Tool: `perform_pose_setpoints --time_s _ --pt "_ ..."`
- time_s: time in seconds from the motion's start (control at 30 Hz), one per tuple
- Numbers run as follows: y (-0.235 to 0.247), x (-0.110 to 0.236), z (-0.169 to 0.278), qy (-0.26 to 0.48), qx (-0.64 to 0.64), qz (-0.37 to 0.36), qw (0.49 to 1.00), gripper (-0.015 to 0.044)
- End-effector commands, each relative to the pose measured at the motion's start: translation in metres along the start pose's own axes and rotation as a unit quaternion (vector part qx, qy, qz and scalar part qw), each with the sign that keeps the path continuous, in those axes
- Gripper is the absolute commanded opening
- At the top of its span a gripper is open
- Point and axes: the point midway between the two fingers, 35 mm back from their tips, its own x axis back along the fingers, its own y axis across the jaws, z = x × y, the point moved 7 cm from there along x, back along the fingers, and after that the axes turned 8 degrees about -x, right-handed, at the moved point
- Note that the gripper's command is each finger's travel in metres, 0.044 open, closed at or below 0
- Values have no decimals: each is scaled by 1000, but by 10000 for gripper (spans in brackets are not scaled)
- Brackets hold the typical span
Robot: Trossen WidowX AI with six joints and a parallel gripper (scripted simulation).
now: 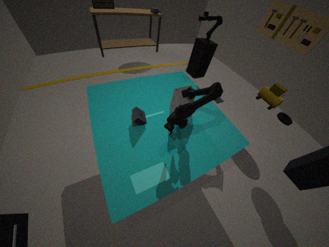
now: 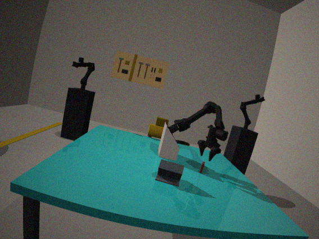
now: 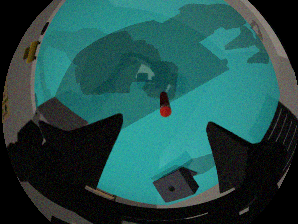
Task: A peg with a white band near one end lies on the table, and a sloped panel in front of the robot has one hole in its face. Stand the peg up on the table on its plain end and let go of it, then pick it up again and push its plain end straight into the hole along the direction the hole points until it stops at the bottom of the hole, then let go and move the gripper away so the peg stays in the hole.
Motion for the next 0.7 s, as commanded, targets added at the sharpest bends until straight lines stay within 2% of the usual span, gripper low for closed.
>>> perform_pose_setpoints --time_s 0.0,0.67 --pt "0 -1 1 2 48 -1 999 440" --pt "0 -4 1 1 298 -1 955 440"
